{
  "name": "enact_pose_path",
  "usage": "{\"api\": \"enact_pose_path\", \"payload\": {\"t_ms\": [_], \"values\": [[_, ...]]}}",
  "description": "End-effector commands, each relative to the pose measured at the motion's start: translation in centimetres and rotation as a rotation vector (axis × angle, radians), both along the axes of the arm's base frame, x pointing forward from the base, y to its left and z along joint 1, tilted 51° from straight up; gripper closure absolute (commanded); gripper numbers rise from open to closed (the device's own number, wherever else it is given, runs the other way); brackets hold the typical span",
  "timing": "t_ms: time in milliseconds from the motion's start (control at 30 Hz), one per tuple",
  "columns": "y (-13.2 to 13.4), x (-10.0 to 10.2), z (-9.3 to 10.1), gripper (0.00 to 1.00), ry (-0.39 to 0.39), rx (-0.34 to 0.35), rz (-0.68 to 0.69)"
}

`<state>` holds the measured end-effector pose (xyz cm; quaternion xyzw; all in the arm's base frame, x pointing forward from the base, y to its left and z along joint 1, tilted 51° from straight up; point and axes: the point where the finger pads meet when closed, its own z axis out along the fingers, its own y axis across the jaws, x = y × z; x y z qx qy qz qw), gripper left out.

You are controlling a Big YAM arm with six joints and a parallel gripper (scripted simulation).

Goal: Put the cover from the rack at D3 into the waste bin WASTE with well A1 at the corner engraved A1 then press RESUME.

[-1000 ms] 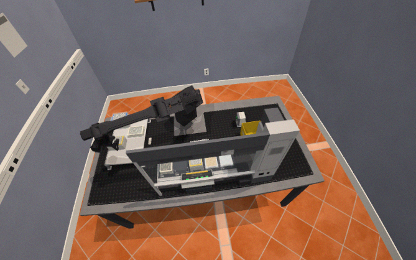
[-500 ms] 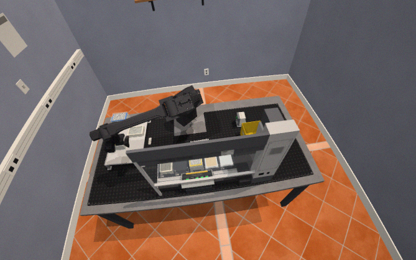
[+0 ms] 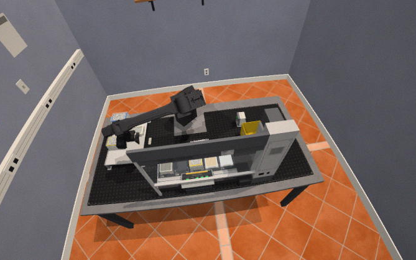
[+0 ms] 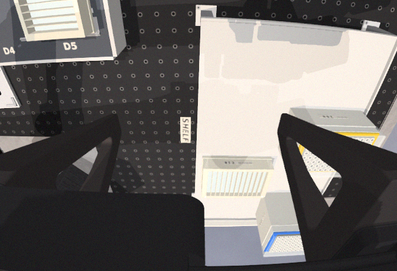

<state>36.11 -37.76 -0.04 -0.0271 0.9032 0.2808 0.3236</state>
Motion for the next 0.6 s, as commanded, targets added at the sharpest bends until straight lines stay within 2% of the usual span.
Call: {"api": "enact_pose_path", "payload": {"t_ms": [0, 367, 433, 567], "values": [[1.3, 0.5, 1.4, 0.0, -0.012, -0.021, 0.007], [6.2, -1.6, 2.8, 0.0, -0.011, -0.019, 0.007], [6.2, -1.6, 2.8, 0.0, -0.011, -0.019, 0.007], [8.0, -2.4, 3.3, 0.0, -0.011, -0.018, 0.007]]}}
